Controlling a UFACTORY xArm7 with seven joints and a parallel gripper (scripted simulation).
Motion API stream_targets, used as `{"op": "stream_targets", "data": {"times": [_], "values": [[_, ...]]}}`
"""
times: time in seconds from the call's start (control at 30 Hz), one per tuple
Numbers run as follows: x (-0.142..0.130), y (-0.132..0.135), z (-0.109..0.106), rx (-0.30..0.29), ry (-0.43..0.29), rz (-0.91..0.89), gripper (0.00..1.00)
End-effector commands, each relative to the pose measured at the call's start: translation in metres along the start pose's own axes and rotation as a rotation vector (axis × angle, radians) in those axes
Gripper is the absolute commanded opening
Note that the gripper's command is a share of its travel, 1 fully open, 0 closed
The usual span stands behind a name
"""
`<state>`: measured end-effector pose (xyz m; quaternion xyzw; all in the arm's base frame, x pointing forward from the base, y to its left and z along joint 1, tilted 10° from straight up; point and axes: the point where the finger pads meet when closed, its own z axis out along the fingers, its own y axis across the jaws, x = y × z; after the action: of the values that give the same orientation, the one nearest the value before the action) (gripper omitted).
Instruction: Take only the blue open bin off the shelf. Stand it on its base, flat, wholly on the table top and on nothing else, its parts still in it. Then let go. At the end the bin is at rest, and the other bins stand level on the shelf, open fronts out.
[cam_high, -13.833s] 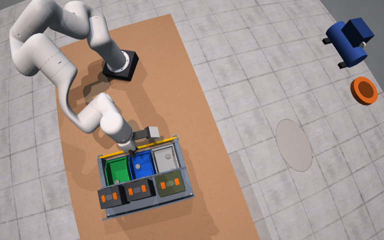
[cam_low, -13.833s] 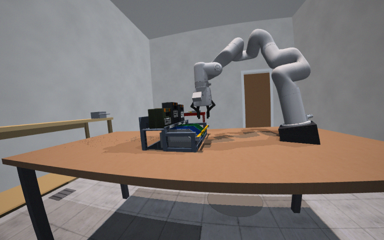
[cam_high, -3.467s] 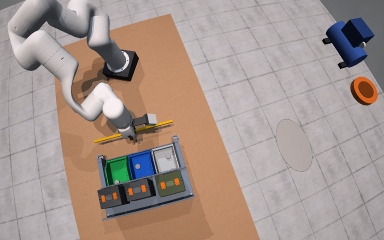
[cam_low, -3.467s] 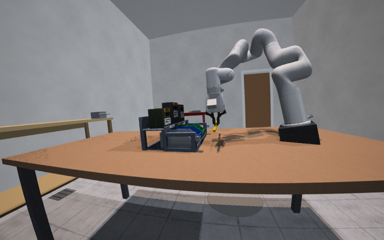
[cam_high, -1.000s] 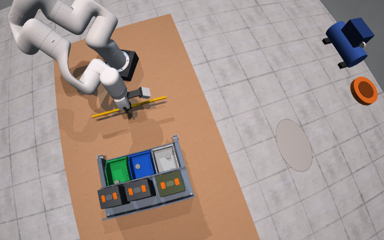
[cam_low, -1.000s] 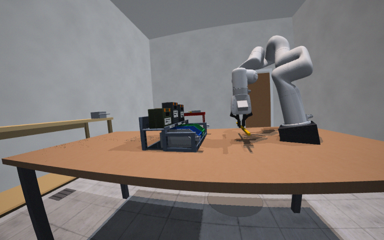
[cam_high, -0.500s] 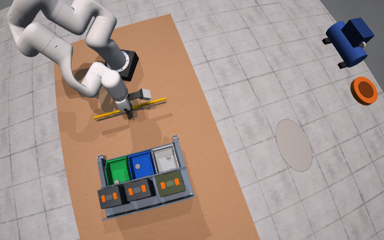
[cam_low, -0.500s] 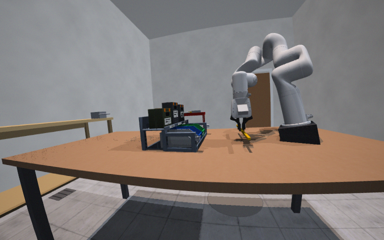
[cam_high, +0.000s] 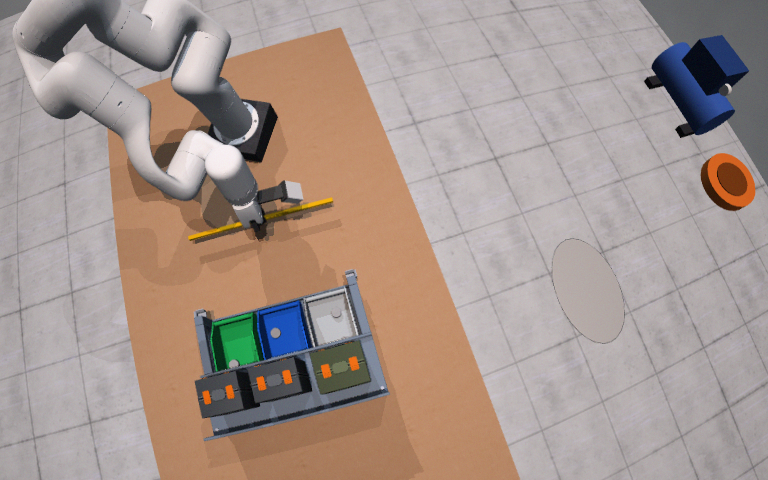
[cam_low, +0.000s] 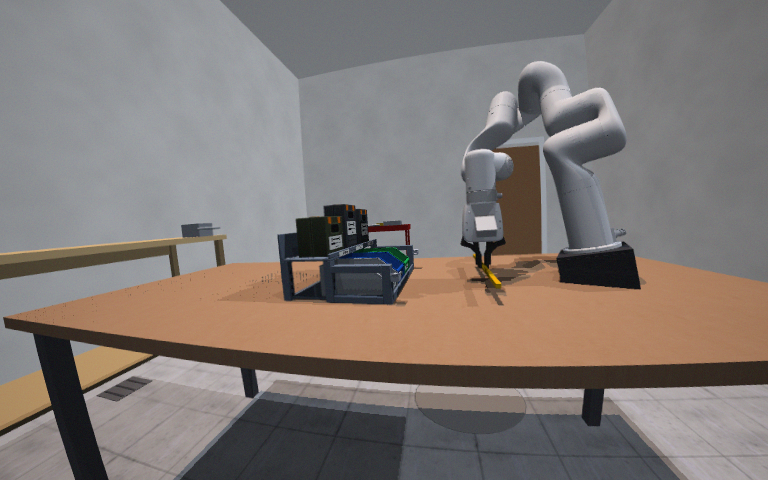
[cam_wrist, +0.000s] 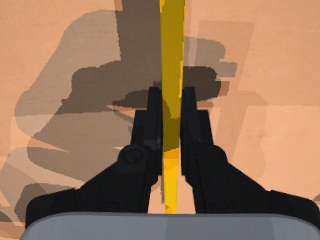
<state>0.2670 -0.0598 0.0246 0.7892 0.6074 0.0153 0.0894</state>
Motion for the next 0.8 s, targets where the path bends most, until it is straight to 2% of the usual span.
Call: {"op": "stream_targets", "data": {"times": [0.0, 0.1, 0.23, 0.67, 0.77], "values": [[0.001, 0.002, 0.004, -0.003, 0.001, 0.000, 0.00], [0.001, 0.002, 0.005, -0.002, 0.001, 0.000, 0.00], [0.001, 0.002, 0.021, -0.002, 0.001, 0.000, 0.00], [0.000, 0.001, 0.020, -0.002, 0.000, 0.000, 0.00], [0.001, 0.002, 0.030, -0.002, 0.001, 0.000, 0.00]]}}
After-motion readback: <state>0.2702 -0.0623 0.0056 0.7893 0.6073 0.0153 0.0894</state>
